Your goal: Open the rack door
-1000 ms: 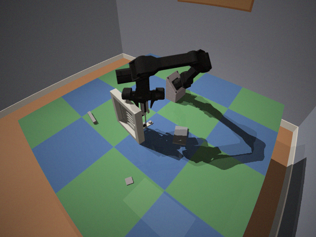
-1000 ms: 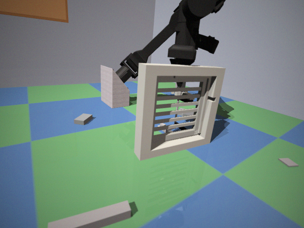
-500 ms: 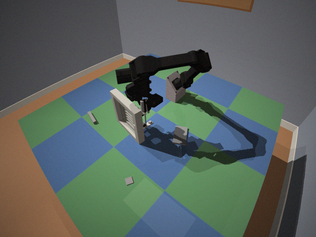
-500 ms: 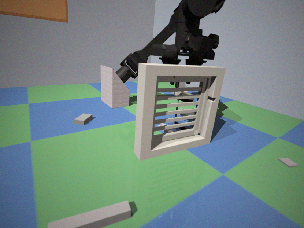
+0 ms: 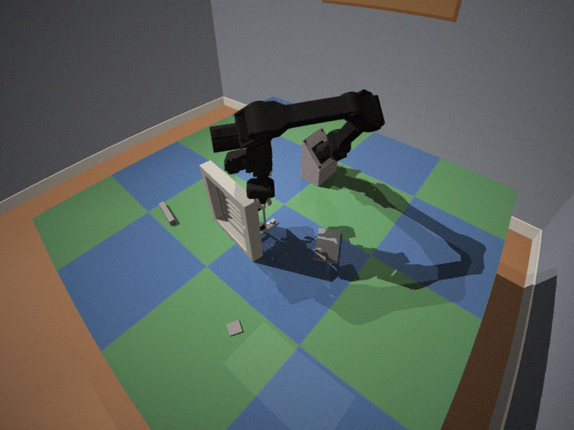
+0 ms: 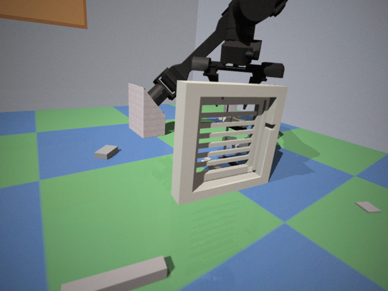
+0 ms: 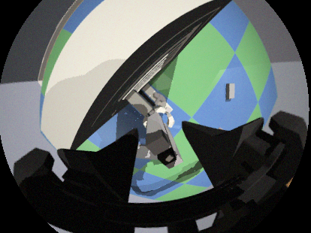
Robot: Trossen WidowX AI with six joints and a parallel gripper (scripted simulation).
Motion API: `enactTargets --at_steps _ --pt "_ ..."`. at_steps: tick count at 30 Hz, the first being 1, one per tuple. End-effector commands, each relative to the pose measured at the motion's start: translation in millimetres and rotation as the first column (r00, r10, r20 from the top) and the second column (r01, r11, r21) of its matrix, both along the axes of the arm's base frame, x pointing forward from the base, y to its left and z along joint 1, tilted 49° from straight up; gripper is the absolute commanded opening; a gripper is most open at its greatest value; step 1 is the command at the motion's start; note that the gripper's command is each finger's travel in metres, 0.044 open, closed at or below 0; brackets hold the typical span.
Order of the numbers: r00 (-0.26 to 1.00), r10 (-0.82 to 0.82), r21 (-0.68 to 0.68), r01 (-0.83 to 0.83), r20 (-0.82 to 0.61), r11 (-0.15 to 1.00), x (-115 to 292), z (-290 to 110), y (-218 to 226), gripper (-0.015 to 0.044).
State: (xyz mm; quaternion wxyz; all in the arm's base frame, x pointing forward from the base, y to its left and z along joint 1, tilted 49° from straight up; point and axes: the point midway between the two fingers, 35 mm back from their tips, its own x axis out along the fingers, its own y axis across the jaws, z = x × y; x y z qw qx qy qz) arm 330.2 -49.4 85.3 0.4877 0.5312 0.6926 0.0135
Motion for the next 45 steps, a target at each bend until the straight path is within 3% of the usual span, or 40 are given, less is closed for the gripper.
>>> enactTargets --at_steps 1,8,16,20,25,32,45 --pt "0.982 -0.123 -0.003 0.124 -0.142 0.992 -0.2 -0.4 -0.1 0.0282" --pt "0.860 -0.333 -0.051 0.341 -0.387 0.939 -0.2 -0.4 -0.1 0.0282" --pt "0.596 -0.519 -0.170 0.542 -0.612 0.823 -0.2 -0.4 -0.1 0.0282" --pt "0.457 -0.572 -0.235 0.603 -0.681 0.762 -0.2 -0.4 -0.1 0.0282" --pt "0.450 -0.575 -0.239 0.606 -0.684 0.759 -0.2 -0.4 -0.1 0.0282" --pt "0.450 -0.575 -0.239 0.606 -0.684 0.759 -0.2 -0.4 -0.1 0.0098" --pt "0.450 -0.575 -0.239 0.606 -0.684 0.759 -0.2 -0.4 -0.1 0.0011"
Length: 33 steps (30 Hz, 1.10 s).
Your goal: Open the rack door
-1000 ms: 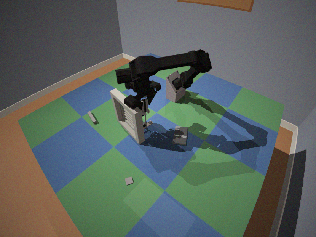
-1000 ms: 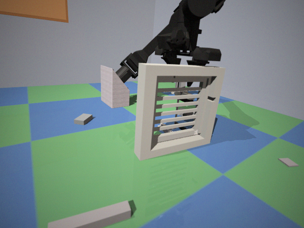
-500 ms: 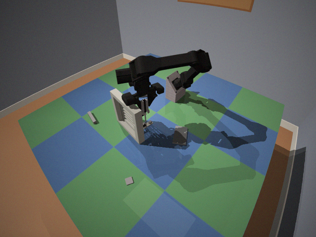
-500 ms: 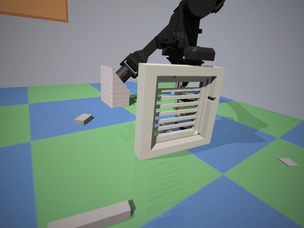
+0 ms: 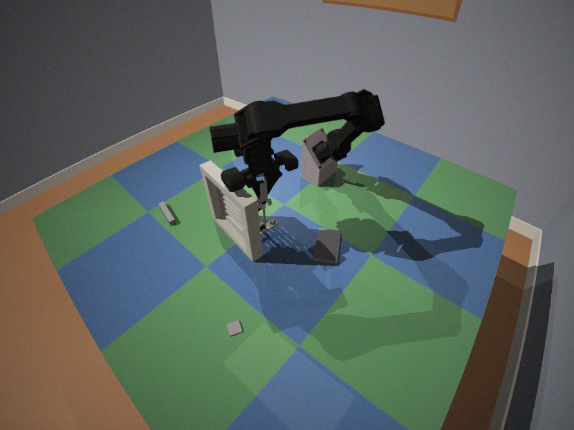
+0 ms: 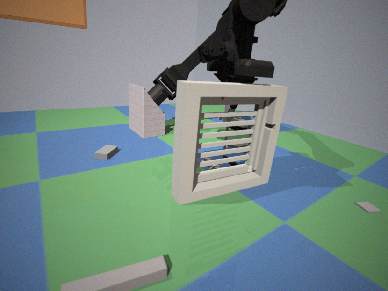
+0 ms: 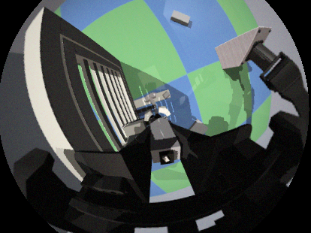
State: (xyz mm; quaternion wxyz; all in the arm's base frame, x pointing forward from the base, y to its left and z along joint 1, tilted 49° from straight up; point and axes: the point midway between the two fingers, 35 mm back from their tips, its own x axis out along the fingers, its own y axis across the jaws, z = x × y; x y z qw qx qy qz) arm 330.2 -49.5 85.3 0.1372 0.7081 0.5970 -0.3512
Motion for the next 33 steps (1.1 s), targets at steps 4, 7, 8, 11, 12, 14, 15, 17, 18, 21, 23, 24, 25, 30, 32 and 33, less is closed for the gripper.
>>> enactTargets --at_steps 4,7,8,11,12,14,15,17,18,21,23,24,25,30,32,33 --pt "1.000 0.002 -0.001 -0.002 -0.001 1.000 0 0 0 0.0010" --pt "0.999 0.033 -0.004 -0.032 0.033 0.999 -2 -1 0 0.0010" --pt "0.998 0.046 -0.005 -0.045 0.048 0.999 -3 -1 0 0.0010" --pt "0.992 0.085 -0.010 -0.084 0.092 0.996 -5 -2 -1 0.0010" --pt "0.990 0.098 -0.013 -0.097 0.106 0.995 -6 -2 -1 0.0010" --pt "0.983 0.124 -0.017 -0.123 0.135 0.992 -7 -2 -1 0.0010" --pt "0.979 0.137 -0.020 -0.136 0.150 0.991 -8 -2 -2 0.0010" --pt "0.970 0.163 -0.026 -0.161 0.179 0.987 -10 -3 -2 0.0010" --pt "0.965 0.176 -0.029 -0.174 0.193 0.984 -11 -3 -2 0.0010" --pt "0.949 0.213 -0.040 -0.210 0.234 0.977 -14 -4 -3 0.0010" --pt "0.937 0.236 -0.047 -0.232 0.259 0.972 -16 -5 -3 0.0010" --pt "0.930 0.248 -0.051 -0.243 0.271 0.969 -17 -5 -4 0.0010" --pt "0.923 0.259 -0.055 -0.254 0.284 0.966 -18 -6 -4 0.0010" --pt "0.885 0.314 -0.077 -0.307 0.344 0.949 -25 -8 -6 0.0010" --pt "0.869 0.335 -0.087 -0.326 0.365 0.941 -28 -9 -7 0.0010" --pt "0.860 0.344 -0.091 -0.335 0.376 0.938 -30 -10 -7 0.0010"
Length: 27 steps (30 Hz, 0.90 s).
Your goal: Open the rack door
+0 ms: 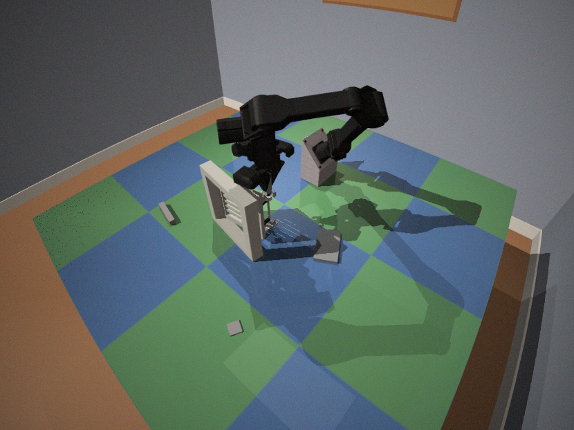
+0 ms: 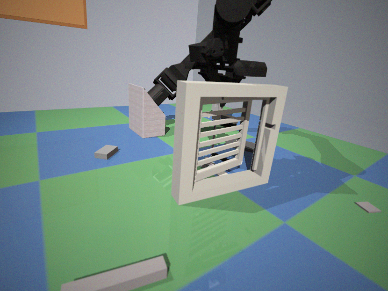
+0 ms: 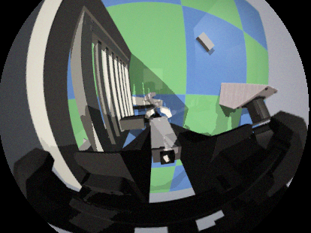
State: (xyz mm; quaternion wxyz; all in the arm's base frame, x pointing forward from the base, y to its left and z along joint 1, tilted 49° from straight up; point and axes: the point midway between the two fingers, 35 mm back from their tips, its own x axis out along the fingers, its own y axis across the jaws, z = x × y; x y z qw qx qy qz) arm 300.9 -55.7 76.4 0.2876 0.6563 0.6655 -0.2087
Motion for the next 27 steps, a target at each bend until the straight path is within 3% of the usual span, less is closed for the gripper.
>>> enactTargets --at_steps 1,27 --pt "0.995 0.061 -0.014 -0.060 0.083 0.998 -2 -2 -1 0.0010" --pt "0.871 0.323 -0.088 -0.313 0.369 0.946 -43 -26 -21 0.0010"
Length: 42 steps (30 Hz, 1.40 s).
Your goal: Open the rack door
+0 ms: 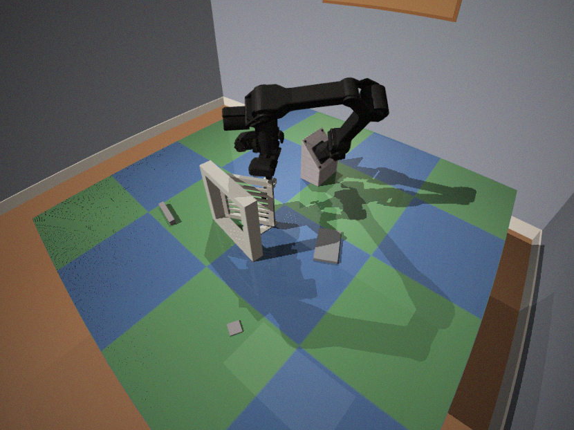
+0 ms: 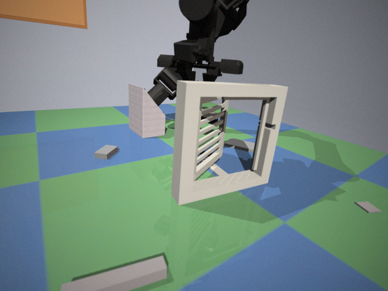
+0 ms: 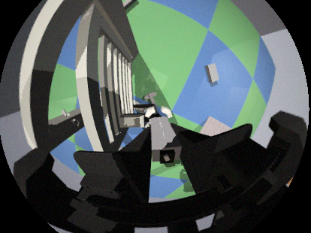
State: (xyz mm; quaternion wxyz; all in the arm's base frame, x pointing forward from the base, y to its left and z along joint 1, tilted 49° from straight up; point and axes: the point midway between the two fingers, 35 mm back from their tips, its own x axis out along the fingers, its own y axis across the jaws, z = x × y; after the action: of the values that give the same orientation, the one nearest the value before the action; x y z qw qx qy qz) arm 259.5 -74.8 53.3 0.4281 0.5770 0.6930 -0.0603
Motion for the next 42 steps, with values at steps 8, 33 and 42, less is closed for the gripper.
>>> enactTargets --at_steps 8,33,42 --pt "0.981 0.127 -0.019 -0.125 0.147 0.992 -12 -13 -10 0.0010" --pt "0.834 0.369 -0.106 -0.359 0.409 0.927 -34 -50 -42 0.0010" --pt "0.744 0.450 -0.155 -0.434 0.493 0.887 -37 -65 -56 0.0010"
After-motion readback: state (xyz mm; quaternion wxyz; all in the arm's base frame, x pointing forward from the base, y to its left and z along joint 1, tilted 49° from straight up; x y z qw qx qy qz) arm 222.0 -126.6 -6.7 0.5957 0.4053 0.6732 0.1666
